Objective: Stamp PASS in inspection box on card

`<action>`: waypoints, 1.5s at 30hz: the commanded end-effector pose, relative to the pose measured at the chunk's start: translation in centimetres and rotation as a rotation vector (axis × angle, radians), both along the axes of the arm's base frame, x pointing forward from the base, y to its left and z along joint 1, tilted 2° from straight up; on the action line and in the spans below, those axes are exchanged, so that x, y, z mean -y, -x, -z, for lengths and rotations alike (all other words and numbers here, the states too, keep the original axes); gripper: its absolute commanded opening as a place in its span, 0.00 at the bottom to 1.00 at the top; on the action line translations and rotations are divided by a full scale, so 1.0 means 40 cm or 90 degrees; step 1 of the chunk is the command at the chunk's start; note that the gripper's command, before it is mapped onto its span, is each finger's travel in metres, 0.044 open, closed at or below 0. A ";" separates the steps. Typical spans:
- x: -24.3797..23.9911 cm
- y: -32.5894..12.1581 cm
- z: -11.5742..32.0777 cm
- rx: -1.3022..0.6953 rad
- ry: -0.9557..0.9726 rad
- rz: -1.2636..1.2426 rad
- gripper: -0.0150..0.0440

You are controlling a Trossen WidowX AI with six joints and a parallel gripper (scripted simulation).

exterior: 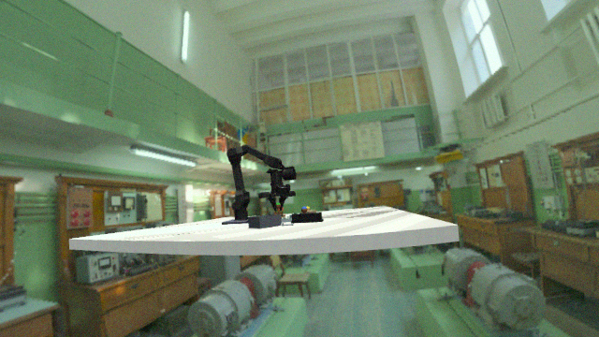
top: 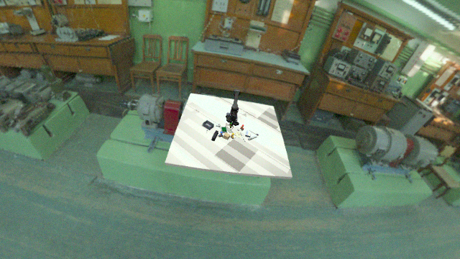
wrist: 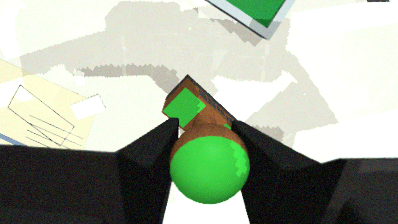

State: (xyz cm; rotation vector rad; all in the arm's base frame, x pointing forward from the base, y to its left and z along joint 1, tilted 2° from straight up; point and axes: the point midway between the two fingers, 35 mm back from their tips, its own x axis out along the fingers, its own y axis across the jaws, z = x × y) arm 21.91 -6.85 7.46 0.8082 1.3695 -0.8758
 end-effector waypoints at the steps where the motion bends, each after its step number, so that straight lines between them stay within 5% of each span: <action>1: 0.001 0.001 0.017 0.000 0.001 -0.003 0.25; 14: 0.002 0.006 0.063 0.000 0.001 -0.003 0.25; 24: 0.001 0.005 0.055 -0.001 0.000 0.000 0.70; 28: 0.001 0.001 0.036 -0.001 0.000 0.000 0.71; 37: -0.011 0.007 -0.232 0.000 0.001 -0.003 0.71; 45: -0.012 0.008 -0.237 0.000 0.001 -0.003 0.71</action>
